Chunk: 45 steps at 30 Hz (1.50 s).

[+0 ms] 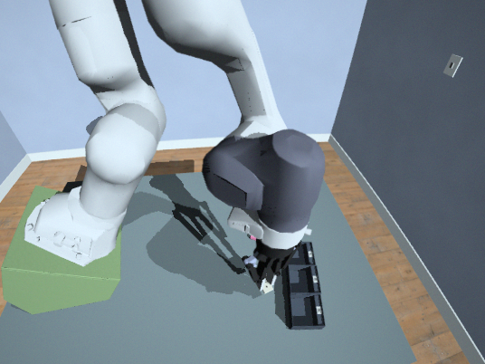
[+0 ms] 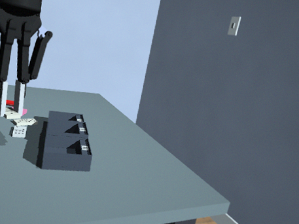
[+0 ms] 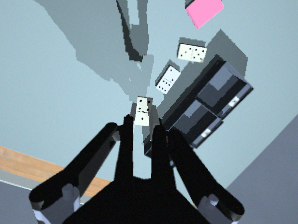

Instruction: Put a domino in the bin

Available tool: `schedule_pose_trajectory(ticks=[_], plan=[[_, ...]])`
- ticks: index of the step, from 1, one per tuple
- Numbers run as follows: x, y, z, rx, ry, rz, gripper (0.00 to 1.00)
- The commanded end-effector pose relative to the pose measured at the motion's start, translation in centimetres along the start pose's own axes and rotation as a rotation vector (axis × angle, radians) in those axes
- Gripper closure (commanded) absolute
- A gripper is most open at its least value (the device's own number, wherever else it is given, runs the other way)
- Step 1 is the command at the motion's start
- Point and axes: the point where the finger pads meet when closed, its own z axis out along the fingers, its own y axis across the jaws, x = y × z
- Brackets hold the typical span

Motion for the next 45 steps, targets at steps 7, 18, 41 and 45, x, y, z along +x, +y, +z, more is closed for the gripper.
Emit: schedule_pose_trajectory(ticks=[7, 18, 41, 45], plan=[[0.1, -0.1, 0.0, 0.001, 0.003, 0.005, 0.87], [0.1, -0.1, 0.0, 0.001, 0.003, 0.005, 0.87], [2.3, 6.9, 0.1, 0.001, 0.003, 0.005, 0.87], [2.3, 6.9, 0.1, 0.001, 0.003, 0.005, 0.87]])
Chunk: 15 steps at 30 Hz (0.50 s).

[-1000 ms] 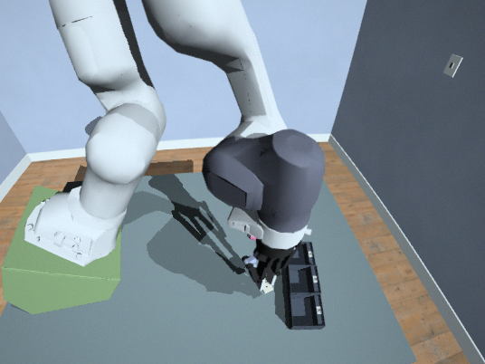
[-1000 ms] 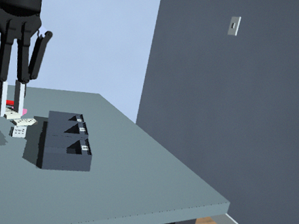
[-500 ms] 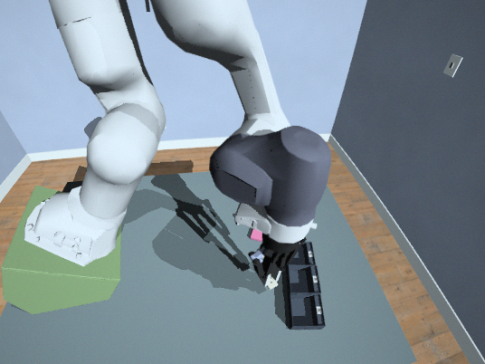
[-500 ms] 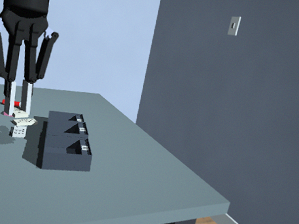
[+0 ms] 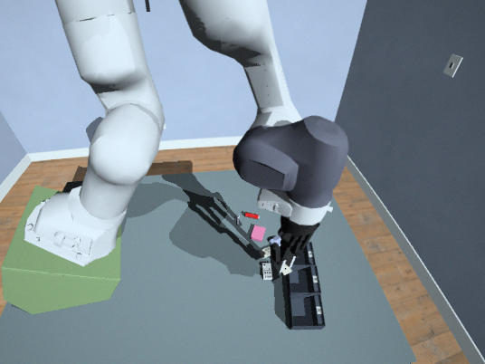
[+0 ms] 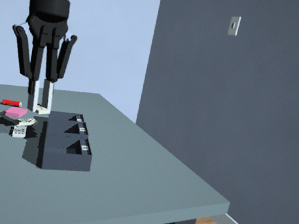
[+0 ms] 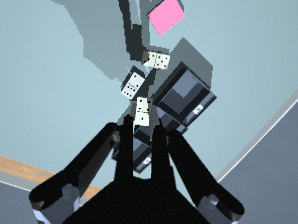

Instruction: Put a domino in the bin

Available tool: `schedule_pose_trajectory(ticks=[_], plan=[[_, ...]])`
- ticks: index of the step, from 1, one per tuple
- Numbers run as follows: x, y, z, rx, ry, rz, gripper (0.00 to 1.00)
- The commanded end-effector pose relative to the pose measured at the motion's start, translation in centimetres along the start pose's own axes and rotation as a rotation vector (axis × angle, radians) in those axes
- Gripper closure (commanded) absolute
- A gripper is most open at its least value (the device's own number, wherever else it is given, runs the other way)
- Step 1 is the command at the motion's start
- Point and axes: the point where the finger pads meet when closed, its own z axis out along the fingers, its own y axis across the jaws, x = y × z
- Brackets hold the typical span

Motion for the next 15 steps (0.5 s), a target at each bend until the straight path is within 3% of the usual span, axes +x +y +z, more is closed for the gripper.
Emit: schedule_pose_trajectory(ticks=[1, 4, 15], plan=[[0.3, 0.6, 0.1, 0.005, 0.004, 0.096, 0.87], [0.4, 1.1, 0.1, 0.005, 0.004, 0.146, 0.87], [2.3, 7.5, 0.1, -0.011, 0.006, 0.321, 0.87]])
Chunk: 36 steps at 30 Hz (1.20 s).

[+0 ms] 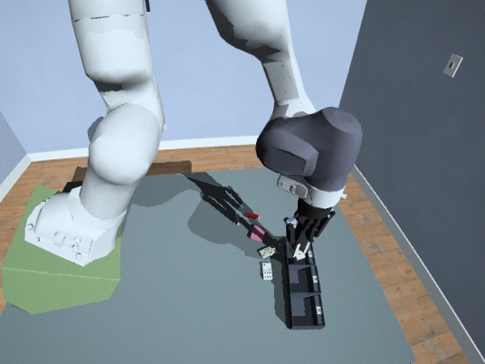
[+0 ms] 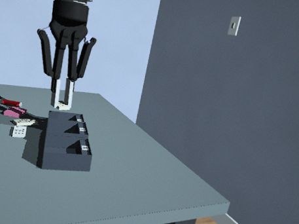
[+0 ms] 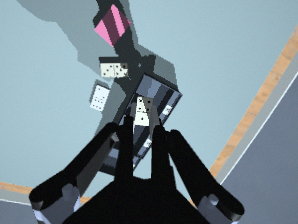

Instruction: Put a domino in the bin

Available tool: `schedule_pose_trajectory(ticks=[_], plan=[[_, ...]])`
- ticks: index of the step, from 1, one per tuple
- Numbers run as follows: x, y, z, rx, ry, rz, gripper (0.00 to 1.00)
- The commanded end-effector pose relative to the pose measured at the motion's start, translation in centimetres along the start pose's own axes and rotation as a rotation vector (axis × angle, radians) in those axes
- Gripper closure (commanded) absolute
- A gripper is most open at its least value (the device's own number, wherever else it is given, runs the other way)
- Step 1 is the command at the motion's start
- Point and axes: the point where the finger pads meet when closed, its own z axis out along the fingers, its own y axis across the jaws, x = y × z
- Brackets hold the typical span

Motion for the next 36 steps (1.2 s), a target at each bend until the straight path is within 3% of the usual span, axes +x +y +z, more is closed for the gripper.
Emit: schedule_pose_trajectory(ticks=[1, 14, 36], plan=[[0.82, 1.46, 0.18, 0.013, -0.007, 0.156, 0.87], [0.89, 1.29, 0.18, 0.029, -0.015, 0.343, 0.87], [0.86, 1.25, 0.17, 0.029, -0.015, 0.343, 0.87]])
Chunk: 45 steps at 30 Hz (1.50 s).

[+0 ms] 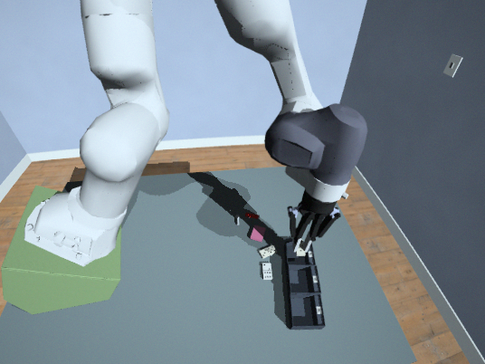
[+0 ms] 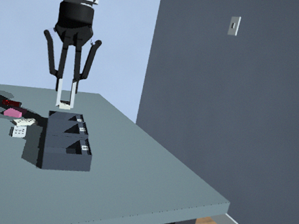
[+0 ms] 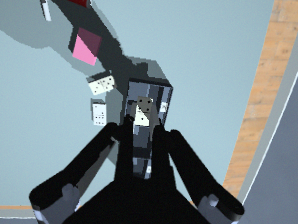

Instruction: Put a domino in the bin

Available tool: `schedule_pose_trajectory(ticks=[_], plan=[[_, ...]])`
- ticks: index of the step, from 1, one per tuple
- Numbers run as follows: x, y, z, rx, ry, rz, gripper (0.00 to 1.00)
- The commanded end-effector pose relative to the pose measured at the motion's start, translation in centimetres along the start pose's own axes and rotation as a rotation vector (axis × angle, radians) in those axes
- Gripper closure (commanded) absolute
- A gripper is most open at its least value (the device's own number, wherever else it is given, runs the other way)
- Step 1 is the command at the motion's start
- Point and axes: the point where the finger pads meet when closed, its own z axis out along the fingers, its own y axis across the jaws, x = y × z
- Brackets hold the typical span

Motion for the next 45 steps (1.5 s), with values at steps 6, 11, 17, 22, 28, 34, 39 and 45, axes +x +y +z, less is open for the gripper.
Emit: schedule_pose_trajectory(ticks=[6, 11, 17, 22, 28, 34, 39, 45], plan=[[0.0, 0.0, 0.6, 0.004, 0.002, 0.017, 0.87], [0.0, 0.0, 1.6, 0.004, 0.002, 0.017, 0.87], [0.0, 0.0, 2.8, 0.004, 0.002, 0.017, 0.87], [0.1, 0.0, 3.4, 0.004, 0.002, 0.017, 0.87], [0.0, 0.0, 4.5, 0.004, 0.002, 0.017, 0.87], [-0.1, 0.4, 4.5, 0.004, 0.002, 0.017, 0.87], [-0.1, 0.4, 4.5, 0.004, 0.002, 0.017, 0.87], [-0.1, 0.4, 4.5, 0.004, 0.002, 0.017, 0.87]])
